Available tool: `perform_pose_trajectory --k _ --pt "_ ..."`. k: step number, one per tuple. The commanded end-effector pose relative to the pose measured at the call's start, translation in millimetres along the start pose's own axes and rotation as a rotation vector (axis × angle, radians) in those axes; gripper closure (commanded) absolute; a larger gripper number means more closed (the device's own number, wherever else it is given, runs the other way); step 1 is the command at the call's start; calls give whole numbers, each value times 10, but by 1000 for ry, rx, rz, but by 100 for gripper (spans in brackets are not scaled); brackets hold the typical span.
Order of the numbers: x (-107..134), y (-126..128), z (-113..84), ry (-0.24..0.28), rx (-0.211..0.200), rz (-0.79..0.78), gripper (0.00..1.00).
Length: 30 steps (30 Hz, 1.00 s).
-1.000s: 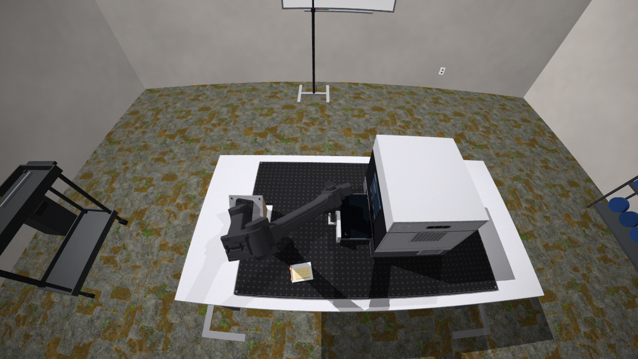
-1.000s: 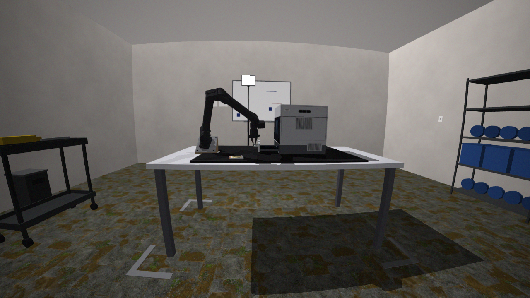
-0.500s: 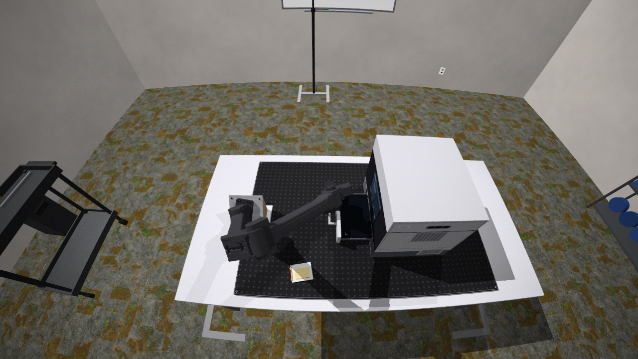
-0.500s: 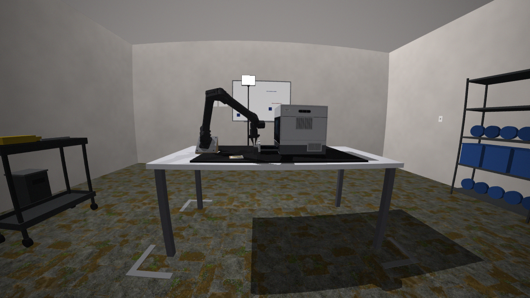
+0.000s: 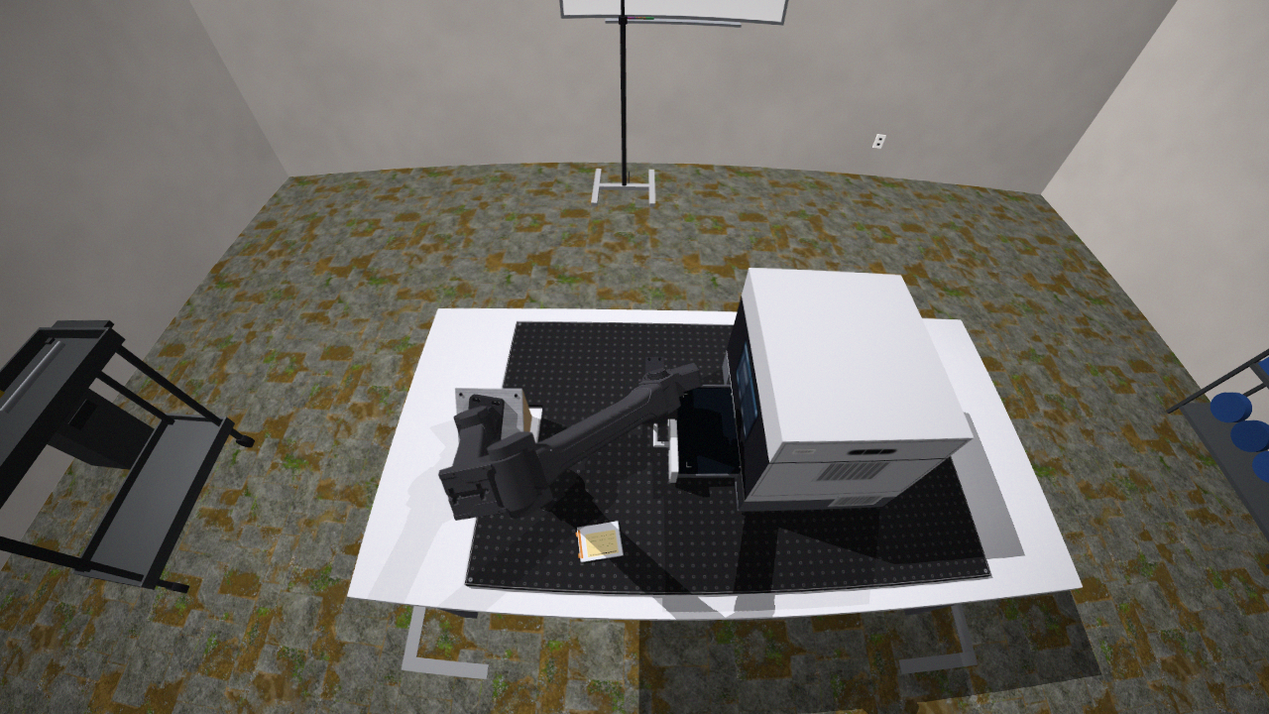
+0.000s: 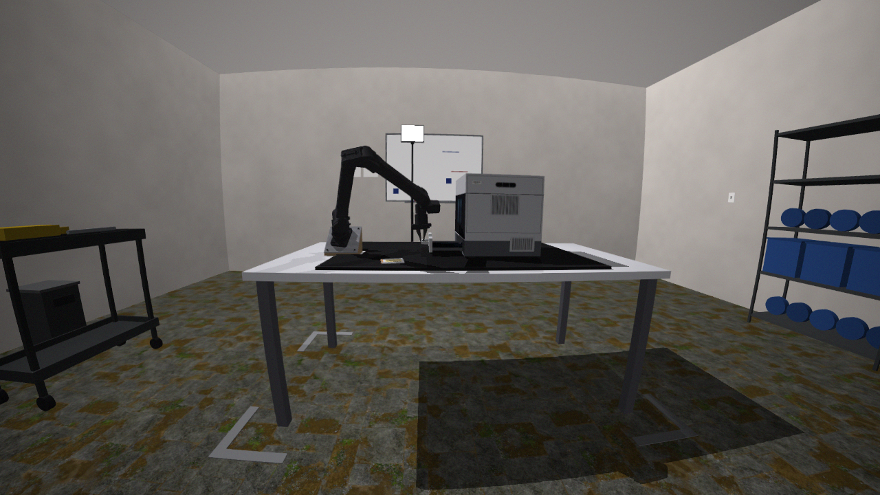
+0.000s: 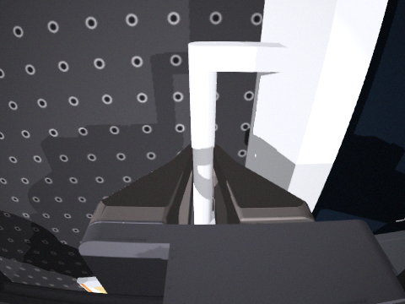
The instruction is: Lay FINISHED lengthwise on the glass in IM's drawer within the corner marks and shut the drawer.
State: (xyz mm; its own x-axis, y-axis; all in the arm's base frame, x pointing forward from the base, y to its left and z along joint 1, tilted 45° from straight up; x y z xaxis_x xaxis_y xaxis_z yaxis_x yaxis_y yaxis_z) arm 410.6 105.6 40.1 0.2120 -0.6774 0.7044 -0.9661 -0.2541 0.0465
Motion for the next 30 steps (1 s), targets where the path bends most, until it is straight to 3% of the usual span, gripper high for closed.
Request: perform_pose_trajectory --k 1,2,3,4,7,11,30 --pt "6 25 0 -2 -2 9 93" --pt "6 25 0 -2 -2 9 93" --pt "58 -130 11 -10 -38 32 93" --pt "58 -124 12 -12 -48 32 93" --pt "-32 78 4 -5 -56 -4 93" --pt "-27 115 -108 -8 -29 -1 93" --pt "-46 329 -98 -10 -27 8 93"
Point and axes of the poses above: the point where the finger pads meet when closed, its own z axis out along the fingers, its own y axis across the jaws, x = y × z, the point moved 8 cm from there along -z, back along the fingers, and after that the axes turned 7 degrees about -z, right-handed, at the moved point
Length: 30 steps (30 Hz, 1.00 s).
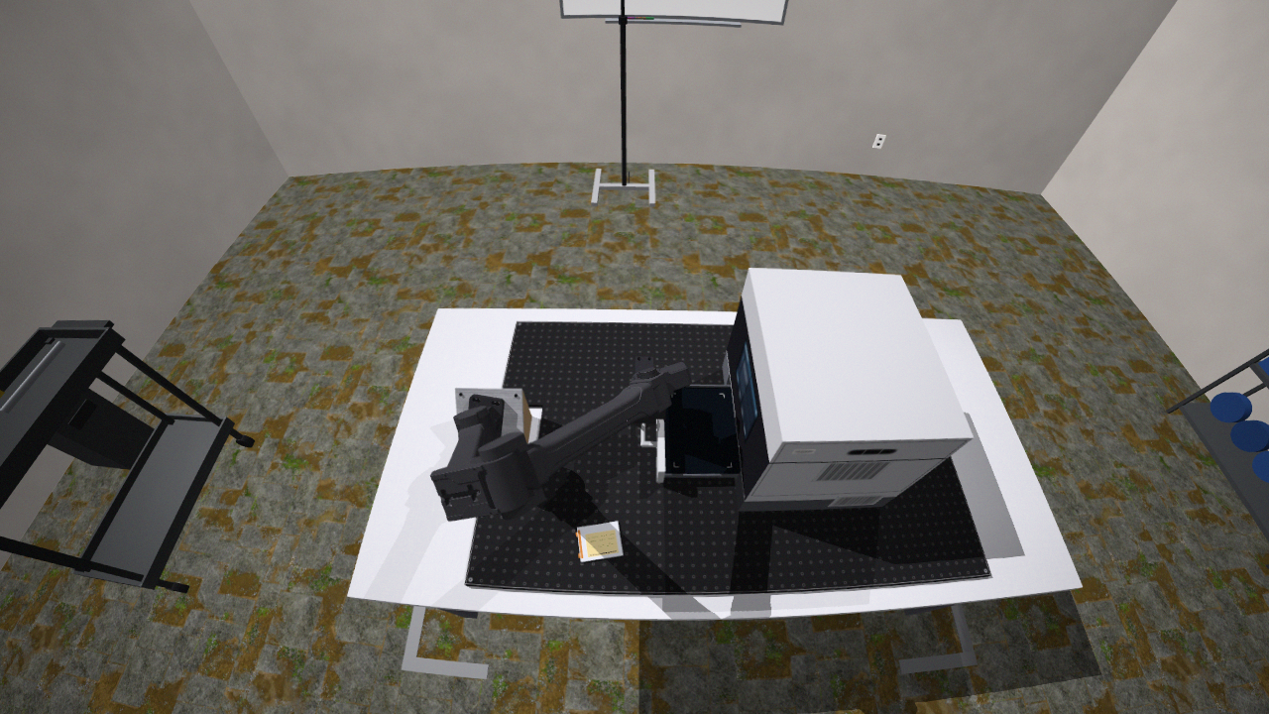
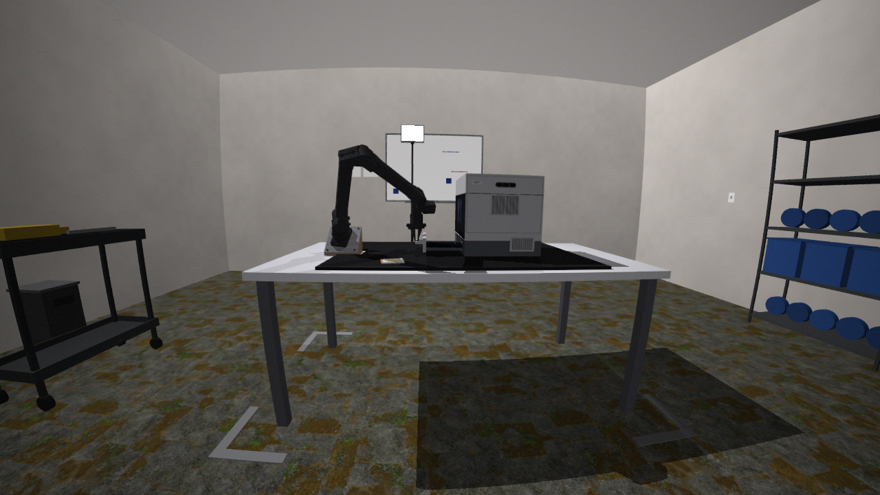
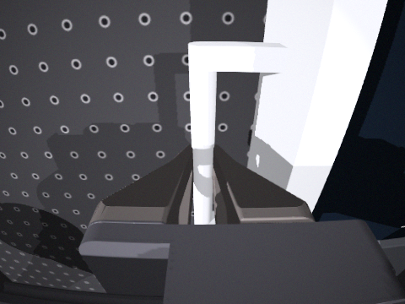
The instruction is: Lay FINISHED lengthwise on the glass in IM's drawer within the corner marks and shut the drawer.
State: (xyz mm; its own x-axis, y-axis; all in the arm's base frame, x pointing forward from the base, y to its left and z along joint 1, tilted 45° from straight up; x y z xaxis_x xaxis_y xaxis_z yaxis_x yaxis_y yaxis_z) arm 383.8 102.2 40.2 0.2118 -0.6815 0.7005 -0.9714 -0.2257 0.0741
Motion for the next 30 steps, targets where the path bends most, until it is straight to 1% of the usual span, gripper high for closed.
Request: perform_pose_trajectory --k 1,3,4,5,9,30 --pt "-15 73 -77 -5 15 9 93" --pt "-15 73 -77 -5 15 9 93" --pt "16 80 -43 -5 9 20 93" --pt "1 90 -56 -6 15 19 93" --pt "-7 103 -12 -1 1 12 93" --pt "-8 103 -12 -1 1 12 93"
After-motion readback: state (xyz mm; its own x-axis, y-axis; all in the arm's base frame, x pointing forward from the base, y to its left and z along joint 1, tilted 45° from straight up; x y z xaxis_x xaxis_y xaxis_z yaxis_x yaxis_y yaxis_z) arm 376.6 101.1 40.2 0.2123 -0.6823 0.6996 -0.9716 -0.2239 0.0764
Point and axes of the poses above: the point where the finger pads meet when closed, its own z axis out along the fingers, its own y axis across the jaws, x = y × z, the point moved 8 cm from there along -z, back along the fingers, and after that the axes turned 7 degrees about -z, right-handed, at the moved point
